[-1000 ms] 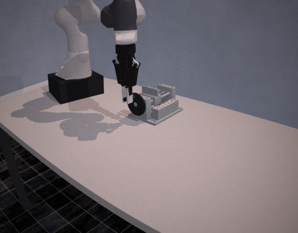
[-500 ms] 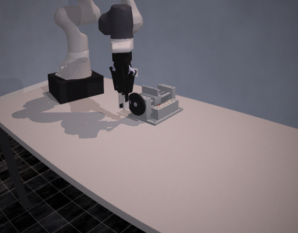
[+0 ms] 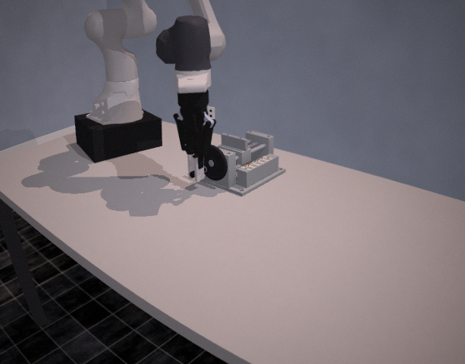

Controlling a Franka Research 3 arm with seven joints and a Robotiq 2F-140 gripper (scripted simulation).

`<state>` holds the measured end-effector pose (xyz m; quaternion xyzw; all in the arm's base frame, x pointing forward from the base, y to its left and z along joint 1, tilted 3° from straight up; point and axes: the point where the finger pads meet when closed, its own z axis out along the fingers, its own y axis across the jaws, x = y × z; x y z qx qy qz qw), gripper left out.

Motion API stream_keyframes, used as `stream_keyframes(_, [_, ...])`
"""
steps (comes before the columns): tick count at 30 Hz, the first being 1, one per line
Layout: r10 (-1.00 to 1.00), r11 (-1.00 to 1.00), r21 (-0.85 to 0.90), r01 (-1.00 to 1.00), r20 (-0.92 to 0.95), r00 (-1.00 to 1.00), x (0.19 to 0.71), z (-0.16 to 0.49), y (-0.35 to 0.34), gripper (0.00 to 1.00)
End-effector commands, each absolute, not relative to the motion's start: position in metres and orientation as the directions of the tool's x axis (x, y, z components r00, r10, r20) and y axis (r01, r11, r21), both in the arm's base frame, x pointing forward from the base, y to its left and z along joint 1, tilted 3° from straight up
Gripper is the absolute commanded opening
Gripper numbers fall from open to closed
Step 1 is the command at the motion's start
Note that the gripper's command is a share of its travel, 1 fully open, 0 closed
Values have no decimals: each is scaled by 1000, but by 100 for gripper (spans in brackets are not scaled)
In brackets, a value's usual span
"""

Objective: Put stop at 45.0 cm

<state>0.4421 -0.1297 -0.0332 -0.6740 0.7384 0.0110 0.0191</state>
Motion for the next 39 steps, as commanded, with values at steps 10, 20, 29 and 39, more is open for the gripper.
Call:
stream_keyframes(10, [-995,87,-12,-996,-44,-87,462,-45,-131,4])
stream_keyframes(20, [-995,87,-12,-996,-44,-87,477,-44,-132,4])
stream_keyframes(29, [-995,87,-12,-996,-44,-87,494,-33,-134,4])
stream_keyframes(39, [-995,87,-12,-996,-44,-87,502,-12,-135,4])
